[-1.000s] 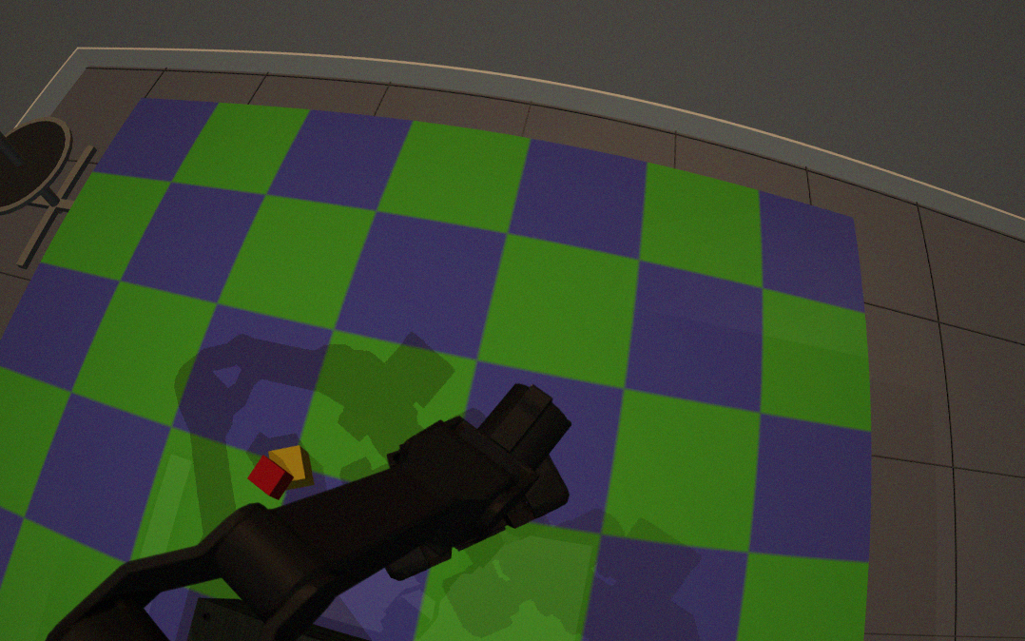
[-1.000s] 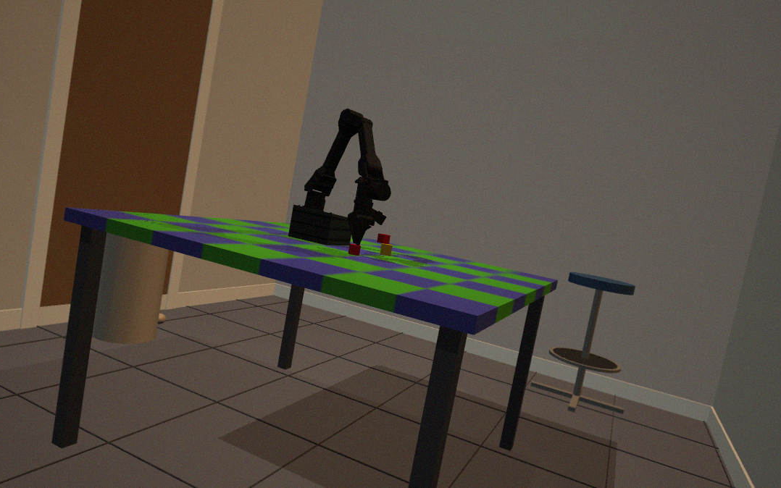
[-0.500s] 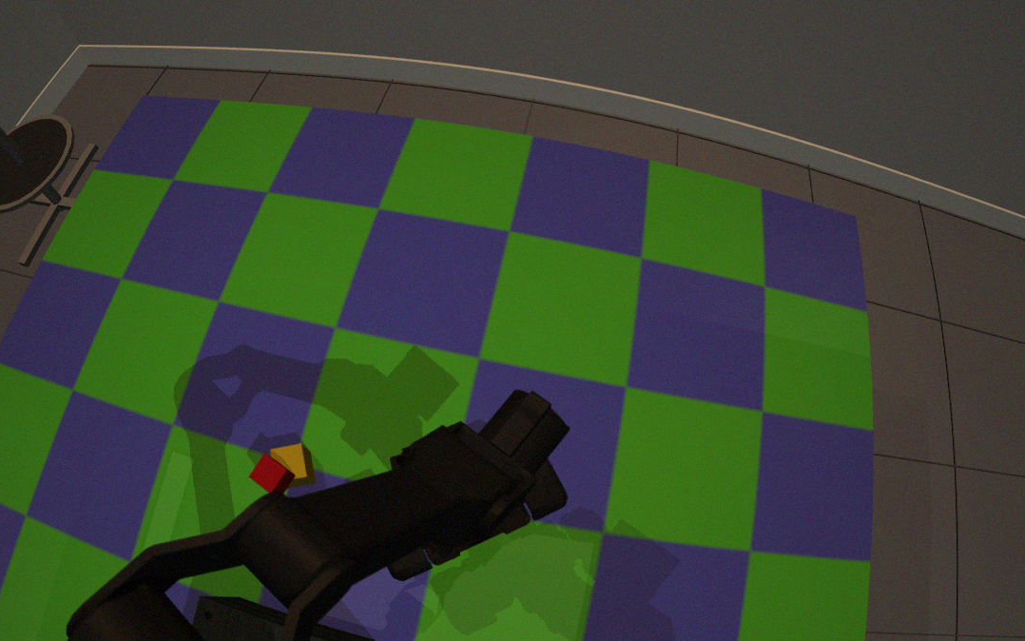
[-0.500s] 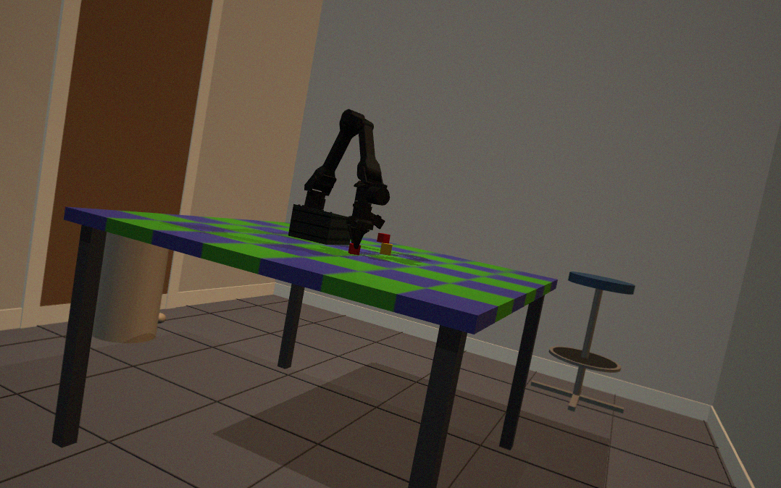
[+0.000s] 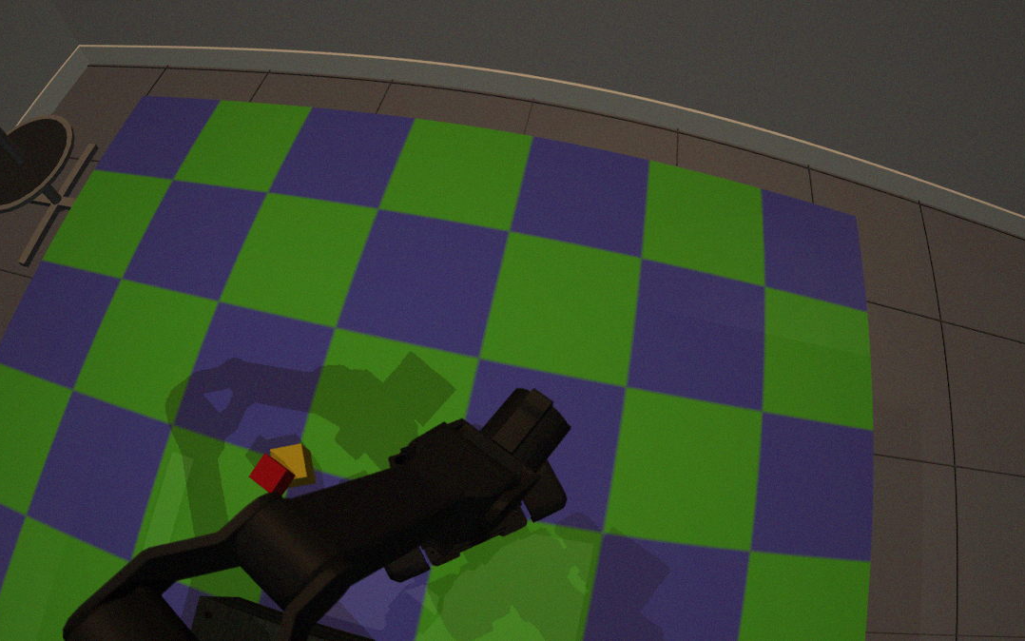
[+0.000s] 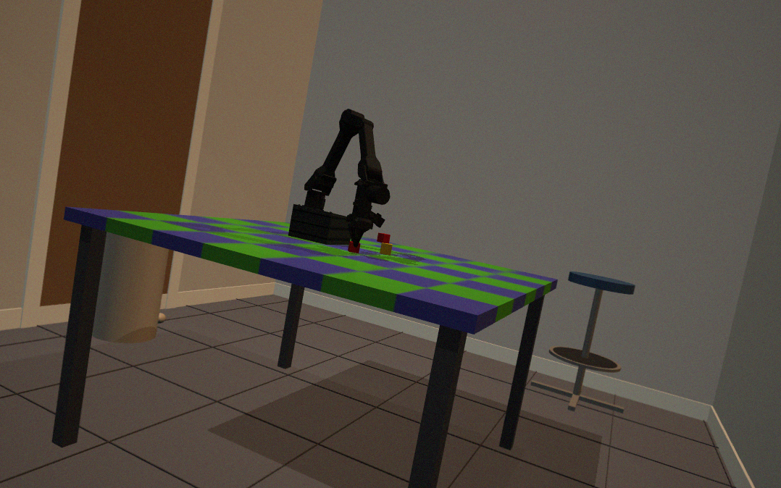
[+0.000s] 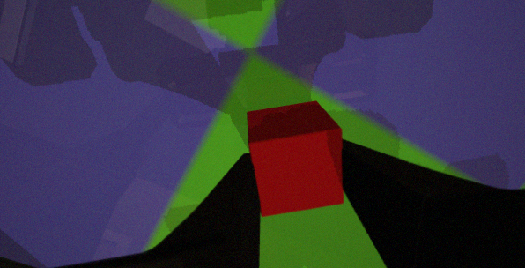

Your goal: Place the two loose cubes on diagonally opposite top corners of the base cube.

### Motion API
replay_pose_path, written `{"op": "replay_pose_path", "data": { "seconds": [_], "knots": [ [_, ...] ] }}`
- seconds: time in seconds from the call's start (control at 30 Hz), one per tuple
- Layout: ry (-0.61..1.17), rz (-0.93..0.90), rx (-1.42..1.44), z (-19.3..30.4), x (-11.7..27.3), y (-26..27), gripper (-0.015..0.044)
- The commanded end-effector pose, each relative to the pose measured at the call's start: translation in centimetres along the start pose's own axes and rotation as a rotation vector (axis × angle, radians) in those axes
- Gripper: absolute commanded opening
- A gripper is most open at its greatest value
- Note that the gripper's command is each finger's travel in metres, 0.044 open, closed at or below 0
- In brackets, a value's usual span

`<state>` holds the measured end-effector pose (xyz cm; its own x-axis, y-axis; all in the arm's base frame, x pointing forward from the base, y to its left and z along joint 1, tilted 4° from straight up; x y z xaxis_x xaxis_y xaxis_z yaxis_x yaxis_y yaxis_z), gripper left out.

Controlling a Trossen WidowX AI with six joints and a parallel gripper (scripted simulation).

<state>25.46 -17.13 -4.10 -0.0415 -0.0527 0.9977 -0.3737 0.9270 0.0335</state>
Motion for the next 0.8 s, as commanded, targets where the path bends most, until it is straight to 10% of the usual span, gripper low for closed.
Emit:
{"op": "replay_pose_path", "data": {
  "seconds": [0.0,0.77],
  "knots": [
    [-0.008,0.017,-0.001,-0.3,1.6,-0.5,0.0105],
    [-0.01,0.014,-0.001,-0.1,8.8,-0.4,0.0105]
  ]
}}
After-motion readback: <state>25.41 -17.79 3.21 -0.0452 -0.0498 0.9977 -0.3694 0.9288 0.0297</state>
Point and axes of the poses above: the point midway between the two fingers, 35 mm back from their tips, its own x axis back along the fingers, its own y axis across the jaws, z = x × y, the point moved 1 cm from there along x, back along the fingers, and after that the axes turned 7 degrees about -x, right-handed, at the moved point
